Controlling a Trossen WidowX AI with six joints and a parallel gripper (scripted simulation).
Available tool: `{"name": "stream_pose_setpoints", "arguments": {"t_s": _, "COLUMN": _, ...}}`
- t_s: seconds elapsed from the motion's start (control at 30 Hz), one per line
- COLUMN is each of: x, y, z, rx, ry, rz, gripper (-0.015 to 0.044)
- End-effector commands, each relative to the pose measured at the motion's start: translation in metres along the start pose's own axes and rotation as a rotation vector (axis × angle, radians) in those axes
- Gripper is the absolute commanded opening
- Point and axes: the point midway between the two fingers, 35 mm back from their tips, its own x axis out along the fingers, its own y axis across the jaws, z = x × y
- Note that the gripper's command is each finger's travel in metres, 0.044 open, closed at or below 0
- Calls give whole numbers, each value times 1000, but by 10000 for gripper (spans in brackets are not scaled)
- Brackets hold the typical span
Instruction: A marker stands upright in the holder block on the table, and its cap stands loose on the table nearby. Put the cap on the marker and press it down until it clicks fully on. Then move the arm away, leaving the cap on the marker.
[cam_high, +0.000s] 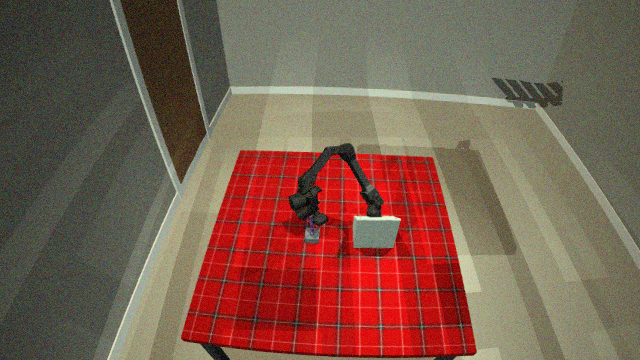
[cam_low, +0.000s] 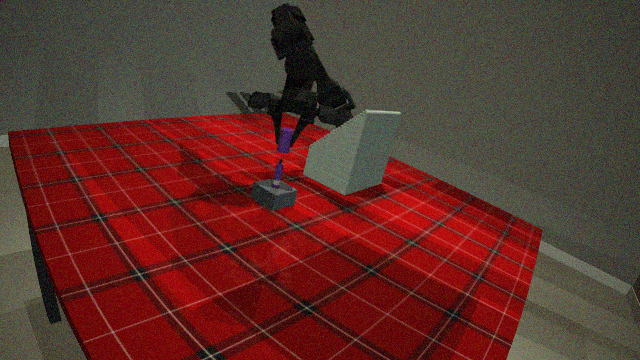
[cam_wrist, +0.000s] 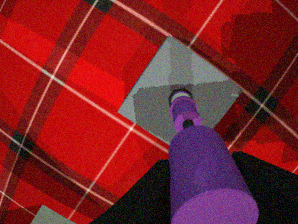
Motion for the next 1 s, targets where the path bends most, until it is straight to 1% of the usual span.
{"name": "stream_pose_setpoints", "arguments": {"t_s": 0.0, "x": 0, "y": 1, "z": 3, "rx": 11, "ry": -1, "rz": 4, "gripper": 0}}
{"name": "stream_pose_setpoints", "arguments": {"t_s": 0.27, "x": 7, "y": 1, "z": 4, "rx": 11, "ry": -1, "rz": 4, "gripper": 0}}
{"name": "stream_pose_setpoints", "arguments": {"t_s": 0.97, "x": 41, "y": 1, "z": 4, "rx": 12, "ry": -1, "rz": 3, "gripper": 0}}
